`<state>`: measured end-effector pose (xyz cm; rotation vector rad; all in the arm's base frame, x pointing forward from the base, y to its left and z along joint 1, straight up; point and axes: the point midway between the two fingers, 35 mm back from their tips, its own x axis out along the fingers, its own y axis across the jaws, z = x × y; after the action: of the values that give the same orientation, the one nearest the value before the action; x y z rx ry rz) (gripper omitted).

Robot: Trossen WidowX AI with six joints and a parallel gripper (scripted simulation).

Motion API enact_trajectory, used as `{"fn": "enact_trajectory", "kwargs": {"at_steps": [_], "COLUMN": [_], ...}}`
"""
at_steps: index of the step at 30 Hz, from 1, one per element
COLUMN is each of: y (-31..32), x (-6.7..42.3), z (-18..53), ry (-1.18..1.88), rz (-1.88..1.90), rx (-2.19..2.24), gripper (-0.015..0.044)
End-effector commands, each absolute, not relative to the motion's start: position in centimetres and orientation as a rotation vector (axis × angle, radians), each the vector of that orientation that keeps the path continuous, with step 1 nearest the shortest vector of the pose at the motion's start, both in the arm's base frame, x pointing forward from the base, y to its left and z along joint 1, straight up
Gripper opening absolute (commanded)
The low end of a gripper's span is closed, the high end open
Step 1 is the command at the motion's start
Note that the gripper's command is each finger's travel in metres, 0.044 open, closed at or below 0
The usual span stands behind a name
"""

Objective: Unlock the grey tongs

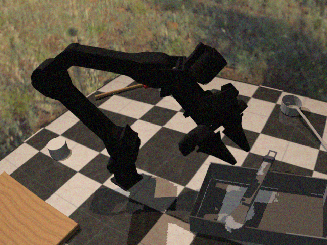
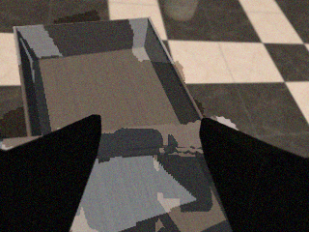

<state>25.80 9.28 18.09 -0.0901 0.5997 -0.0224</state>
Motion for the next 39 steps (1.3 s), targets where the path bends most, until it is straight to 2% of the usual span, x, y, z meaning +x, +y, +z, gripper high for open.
{"fn": "enact_trajectory", "kwargs": {"at_steps": [1, 21, 39], "y": [11.6, 12.5, 12.5], "x": [27.0, 27.2, 27.2], "z": [15.0, 13.3, 13.3], "ry": [0.787, 0.510, 0.505], "rz": [0.514, 1.115, 1.120], "rx": [-0.788, -1.594, -1.603], "gripper": [0.0260, 0.0260, 0.0260]}}
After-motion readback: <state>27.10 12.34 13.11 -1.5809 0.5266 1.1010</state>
